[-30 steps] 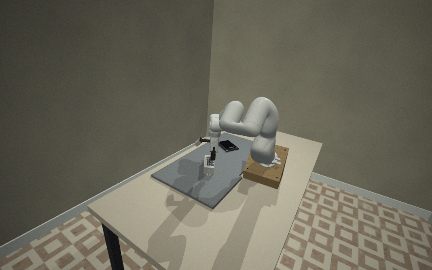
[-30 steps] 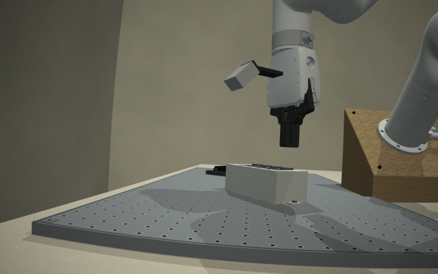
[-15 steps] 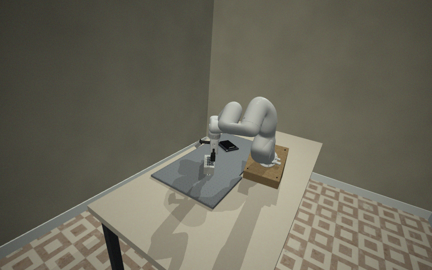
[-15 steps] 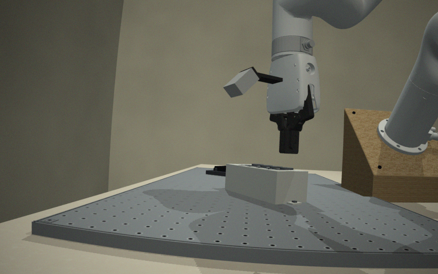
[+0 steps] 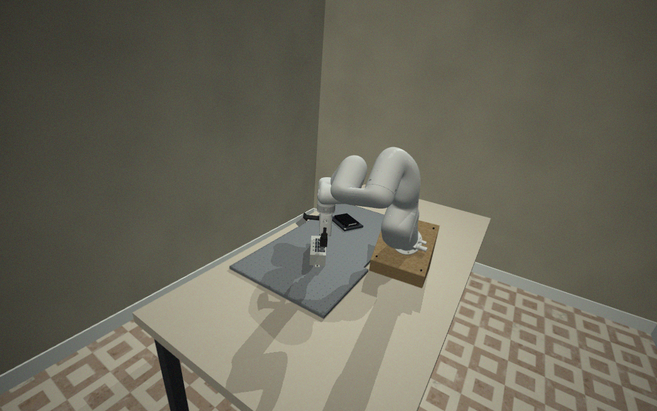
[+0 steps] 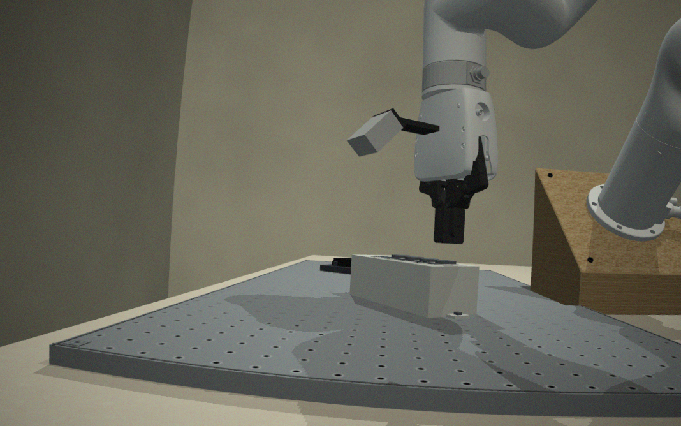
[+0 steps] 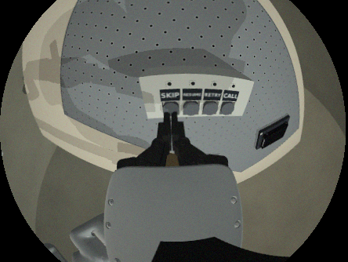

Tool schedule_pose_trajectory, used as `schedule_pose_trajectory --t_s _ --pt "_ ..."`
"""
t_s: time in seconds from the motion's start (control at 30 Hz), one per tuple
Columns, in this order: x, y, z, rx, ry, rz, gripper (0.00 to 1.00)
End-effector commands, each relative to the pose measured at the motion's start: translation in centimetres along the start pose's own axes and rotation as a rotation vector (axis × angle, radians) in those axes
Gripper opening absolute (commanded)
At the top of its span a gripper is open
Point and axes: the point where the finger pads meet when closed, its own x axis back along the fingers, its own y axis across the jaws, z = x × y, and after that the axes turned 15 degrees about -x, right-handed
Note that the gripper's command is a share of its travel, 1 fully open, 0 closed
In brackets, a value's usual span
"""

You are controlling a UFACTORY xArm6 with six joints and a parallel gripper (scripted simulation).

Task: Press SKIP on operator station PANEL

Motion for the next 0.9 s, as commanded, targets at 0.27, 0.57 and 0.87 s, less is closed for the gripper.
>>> schedule_pose_trajectory --t_s 0.27,0.57,0.87 --pt "-0.8 0.0 0.1 0.001 0.002 -0.001 0.00" --pt "-1.2 0.0 0.1 0.001 0.002 -0.001 0.00" --pt "-1.8 0.0 0.1 0.001 0.002 -0.001 0.00"
